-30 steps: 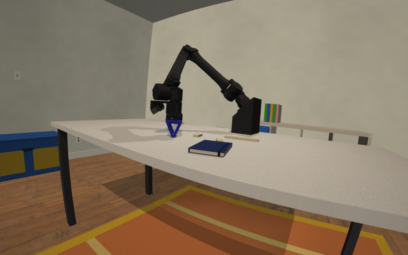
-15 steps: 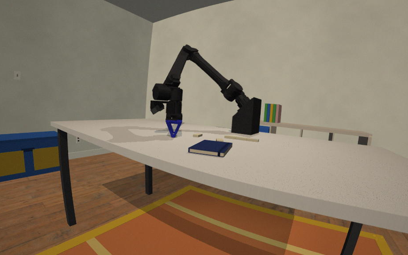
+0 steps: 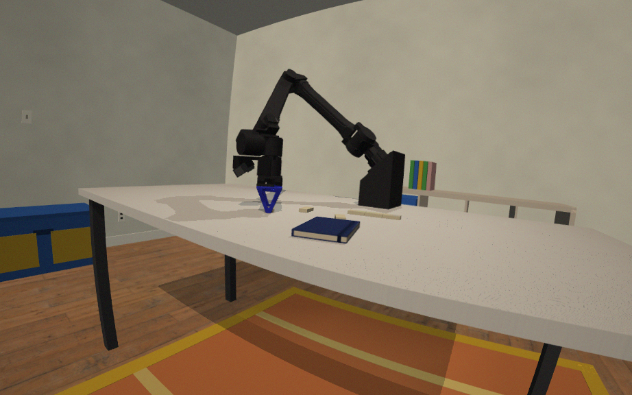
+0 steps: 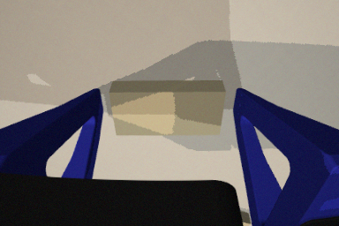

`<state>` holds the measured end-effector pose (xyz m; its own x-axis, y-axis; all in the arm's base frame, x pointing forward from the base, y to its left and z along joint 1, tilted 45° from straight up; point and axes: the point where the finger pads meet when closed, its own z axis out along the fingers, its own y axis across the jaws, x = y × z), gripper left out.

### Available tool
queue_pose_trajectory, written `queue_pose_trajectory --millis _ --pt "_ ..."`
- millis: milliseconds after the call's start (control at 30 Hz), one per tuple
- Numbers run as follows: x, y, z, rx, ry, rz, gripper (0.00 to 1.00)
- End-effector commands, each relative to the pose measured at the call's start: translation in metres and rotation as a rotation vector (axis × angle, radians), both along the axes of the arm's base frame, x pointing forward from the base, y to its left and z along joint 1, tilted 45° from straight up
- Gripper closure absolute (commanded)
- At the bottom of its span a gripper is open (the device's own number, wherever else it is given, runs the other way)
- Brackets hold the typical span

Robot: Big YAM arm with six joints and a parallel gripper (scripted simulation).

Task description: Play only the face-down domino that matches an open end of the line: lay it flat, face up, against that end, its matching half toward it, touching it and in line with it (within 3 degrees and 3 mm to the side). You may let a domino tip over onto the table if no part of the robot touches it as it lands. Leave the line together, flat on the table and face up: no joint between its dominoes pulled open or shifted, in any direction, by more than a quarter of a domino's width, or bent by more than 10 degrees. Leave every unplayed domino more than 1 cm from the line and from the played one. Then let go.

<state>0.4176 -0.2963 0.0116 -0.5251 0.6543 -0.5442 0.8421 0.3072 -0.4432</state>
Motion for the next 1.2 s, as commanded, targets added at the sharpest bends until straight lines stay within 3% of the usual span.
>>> queue_pose_trajectory --millis 0,67,600,633,1167 --pt "-0.0057 -0.0032 -0.0064 0.005 0.013 0.003 0.30" --pt "0.0017 0.0010 0.0015 -0.001 -0.003 0.005 0.30" --pt "-0.0062 -0.0018 -0.0067 0.006 0.015 0.006 0.30" --pt "0.0016 0.0012 0.0015 -0.001 -0.003 0.005 0.30" --pt "-0.0067 -0.0004 -0.0070 0.007 0.017 0.009 0.30"
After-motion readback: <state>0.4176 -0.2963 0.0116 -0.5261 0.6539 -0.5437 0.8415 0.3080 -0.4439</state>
